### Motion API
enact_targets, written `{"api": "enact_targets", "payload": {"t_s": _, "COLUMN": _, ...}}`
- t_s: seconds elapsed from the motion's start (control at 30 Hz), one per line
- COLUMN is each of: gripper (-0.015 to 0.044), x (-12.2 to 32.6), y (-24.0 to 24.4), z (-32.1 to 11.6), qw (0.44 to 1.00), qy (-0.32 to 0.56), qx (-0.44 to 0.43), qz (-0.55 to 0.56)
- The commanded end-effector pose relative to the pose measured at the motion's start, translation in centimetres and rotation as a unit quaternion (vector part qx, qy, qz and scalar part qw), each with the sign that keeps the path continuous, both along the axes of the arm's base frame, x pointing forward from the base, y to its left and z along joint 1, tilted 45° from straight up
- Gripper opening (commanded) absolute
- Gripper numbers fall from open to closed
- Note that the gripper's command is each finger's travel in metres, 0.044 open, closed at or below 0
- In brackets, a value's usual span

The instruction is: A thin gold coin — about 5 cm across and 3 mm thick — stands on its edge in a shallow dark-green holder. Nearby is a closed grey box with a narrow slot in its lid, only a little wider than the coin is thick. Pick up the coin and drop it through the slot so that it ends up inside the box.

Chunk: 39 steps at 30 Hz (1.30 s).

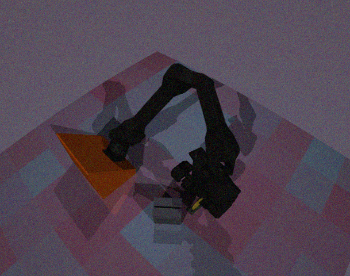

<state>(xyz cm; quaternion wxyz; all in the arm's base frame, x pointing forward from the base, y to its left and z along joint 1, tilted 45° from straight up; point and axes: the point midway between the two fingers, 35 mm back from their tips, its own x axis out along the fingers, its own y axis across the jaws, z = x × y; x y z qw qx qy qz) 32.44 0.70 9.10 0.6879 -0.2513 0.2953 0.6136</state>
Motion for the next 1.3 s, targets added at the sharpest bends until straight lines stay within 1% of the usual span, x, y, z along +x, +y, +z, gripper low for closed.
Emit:
{"api": "enact_targets", "payload": {"t_s": 0.0, "gripper": 0.0161, "x": 0.0, "y": 0.7, "z": -0.6, "qw": 1.000, "qy": 0.003, "qx": 0.002, "qz": 0.000}}
{"api": "enact_targets", "payload": {"t_s": 0.97, "gripper": 0.0161, "x": 0.2, "y": 3.7, "z": -3.5, "qw": 1.000, "qy": 0.003, "qx": 0.003, "qz": 0.000}}
{"api": "enact_targets", "payload": {"t_s": 1.17, "gripper": 0.0003, "x": 0.2, "y": 3.7, "z": -3.5, "qw": 1.000, "qy": 0.003, "qx": 0.003, "qz": 0.000}}
{"api": "enact_targets", "payload": {"t_s": 1.27, "gripper": 0.0000, "x": 0.2, "y": 3.7, "z": -3.5, "qw": 1.000, "qy": 0.003, "qx": 0.003, "qz": 0.000}}
